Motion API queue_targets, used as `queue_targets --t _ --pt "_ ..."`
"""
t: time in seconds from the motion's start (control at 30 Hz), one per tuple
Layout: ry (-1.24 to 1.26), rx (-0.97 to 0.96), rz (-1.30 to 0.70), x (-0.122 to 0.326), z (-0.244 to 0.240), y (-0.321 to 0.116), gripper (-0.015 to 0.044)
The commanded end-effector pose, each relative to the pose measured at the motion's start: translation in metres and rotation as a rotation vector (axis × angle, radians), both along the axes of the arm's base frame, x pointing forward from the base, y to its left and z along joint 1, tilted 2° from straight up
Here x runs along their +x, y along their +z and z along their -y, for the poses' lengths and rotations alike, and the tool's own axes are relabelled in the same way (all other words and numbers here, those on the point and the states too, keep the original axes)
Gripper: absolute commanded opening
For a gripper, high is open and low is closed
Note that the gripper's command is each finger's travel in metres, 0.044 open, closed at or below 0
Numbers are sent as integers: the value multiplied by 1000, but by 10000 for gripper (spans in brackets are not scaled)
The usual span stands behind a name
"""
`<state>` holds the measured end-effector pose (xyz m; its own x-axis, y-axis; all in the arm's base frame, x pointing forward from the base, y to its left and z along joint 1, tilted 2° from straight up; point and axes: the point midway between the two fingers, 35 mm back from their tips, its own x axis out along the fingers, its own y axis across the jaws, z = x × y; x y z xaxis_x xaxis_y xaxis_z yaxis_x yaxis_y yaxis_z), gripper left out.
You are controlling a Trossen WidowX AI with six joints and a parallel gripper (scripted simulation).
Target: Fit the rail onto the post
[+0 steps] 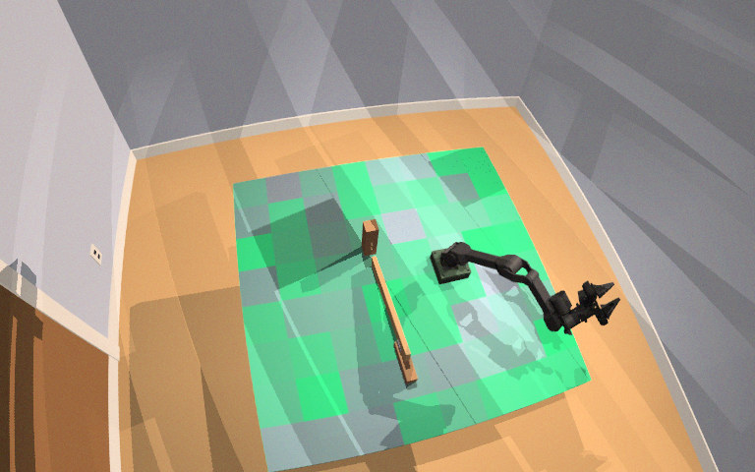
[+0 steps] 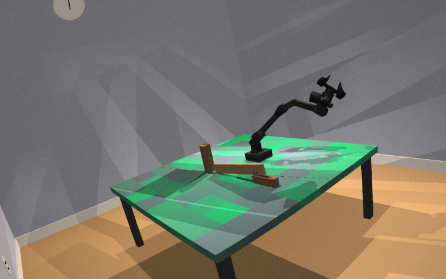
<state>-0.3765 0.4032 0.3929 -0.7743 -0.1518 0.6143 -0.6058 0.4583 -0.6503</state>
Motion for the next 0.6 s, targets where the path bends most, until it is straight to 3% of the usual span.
queue_targets --t 0.0,0.23,0.57 --pt "-6 -5 1 2 -2 0 426" --pt "-228 -196 45 71 -83 -2 440" --pt "-590 -500 71 217 -176 -23 440"
